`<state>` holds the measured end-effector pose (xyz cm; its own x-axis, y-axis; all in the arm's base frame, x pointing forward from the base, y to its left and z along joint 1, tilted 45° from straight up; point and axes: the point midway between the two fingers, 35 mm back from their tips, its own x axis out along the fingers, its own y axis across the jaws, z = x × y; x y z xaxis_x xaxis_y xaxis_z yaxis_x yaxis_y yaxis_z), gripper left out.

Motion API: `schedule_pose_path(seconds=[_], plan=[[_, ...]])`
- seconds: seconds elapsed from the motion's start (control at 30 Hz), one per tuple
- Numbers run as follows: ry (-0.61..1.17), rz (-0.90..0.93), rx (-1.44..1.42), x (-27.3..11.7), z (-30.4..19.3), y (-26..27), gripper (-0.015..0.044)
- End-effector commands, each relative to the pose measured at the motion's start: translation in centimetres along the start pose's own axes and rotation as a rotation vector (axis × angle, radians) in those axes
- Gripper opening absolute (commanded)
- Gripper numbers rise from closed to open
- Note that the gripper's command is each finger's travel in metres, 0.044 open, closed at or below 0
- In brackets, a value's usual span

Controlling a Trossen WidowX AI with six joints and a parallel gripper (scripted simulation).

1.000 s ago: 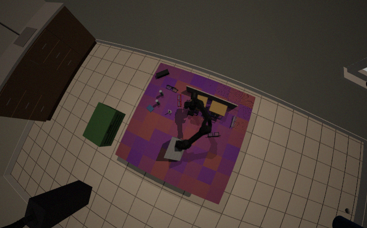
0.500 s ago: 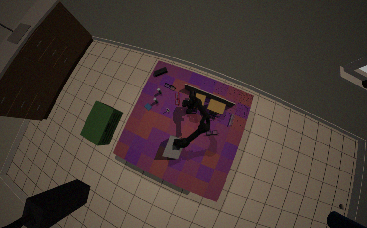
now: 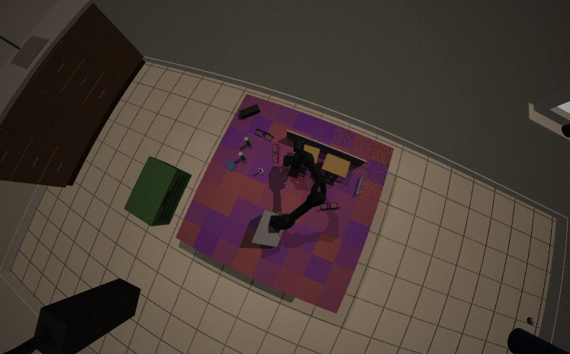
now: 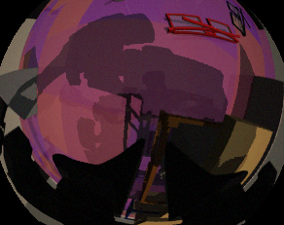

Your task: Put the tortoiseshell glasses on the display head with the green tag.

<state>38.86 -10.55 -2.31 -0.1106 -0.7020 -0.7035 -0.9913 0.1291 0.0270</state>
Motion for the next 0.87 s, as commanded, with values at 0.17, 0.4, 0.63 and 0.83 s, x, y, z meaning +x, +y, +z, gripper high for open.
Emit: schedule_pose_path(seconds=[0.17,0.4,0.63,0.83], plan=[[-0.012,-0.004,0.005,-3.0,0.0,-0.2,0.0107],[-0.012,-0.003,0.004,-3.5,0.1,2.4,0.0107],[-0.012,-0.002,0.003,-4.0,0.1,4.0,0.0107],[-0.013,-0.001,0.002,-4.7,0.1,5.5,0.0107]])
